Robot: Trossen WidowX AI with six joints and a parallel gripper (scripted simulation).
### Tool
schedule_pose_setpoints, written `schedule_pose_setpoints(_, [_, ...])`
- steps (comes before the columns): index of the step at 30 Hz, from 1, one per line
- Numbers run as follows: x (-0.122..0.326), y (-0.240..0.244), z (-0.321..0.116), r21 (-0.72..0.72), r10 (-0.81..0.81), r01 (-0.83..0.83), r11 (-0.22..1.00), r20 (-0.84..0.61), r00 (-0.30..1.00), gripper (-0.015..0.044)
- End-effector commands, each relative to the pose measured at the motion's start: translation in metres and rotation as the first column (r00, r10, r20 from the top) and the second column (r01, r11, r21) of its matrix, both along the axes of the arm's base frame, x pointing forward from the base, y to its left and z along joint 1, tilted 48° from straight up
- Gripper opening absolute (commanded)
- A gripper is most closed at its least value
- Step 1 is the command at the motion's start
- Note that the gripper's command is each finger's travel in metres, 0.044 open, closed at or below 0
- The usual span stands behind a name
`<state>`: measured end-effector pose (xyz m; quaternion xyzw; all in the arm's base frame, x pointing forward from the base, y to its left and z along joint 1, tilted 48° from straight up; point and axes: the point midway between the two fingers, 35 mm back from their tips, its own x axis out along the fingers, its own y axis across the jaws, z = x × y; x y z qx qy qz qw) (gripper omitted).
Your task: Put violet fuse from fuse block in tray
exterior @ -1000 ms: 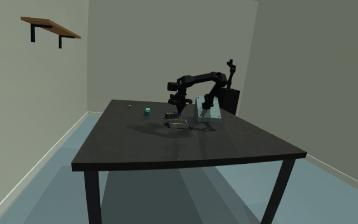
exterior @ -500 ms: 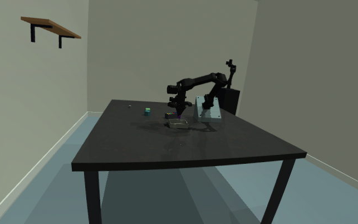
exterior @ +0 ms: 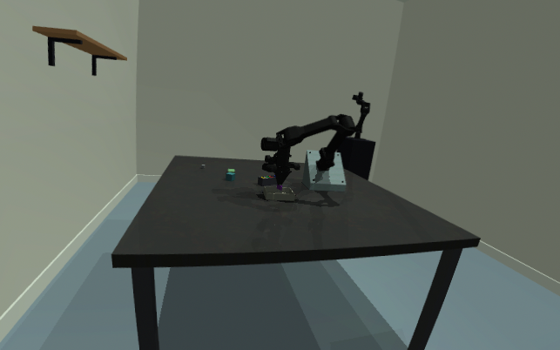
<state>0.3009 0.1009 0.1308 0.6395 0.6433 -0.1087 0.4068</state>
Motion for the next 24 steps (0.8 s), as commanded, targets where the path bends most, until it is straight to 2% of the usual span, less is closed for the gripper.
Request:
schedule_pose_setpoints(1, [0.000,0.000,0.001,0.000,0.002,-0.002,1.000,0.002,1.000,0.0131])
schedule_pose_setpoints(9, [0.000,-0.002,0.002,-0.001,0.002,-0.001,1.000,0.001,1.000,0.0330])
schedule_pose_setpoints(13, [-0.006,-0.026,0.022,-0.006,-0.001,0.001,1.000,-0.005,1.000,0.0330])
schedule_pose_setpoints(24, [-0.006,-0.028,0.022,-0.011,-0.004,0.004,1.000,-0.010,1.000,0.0330])
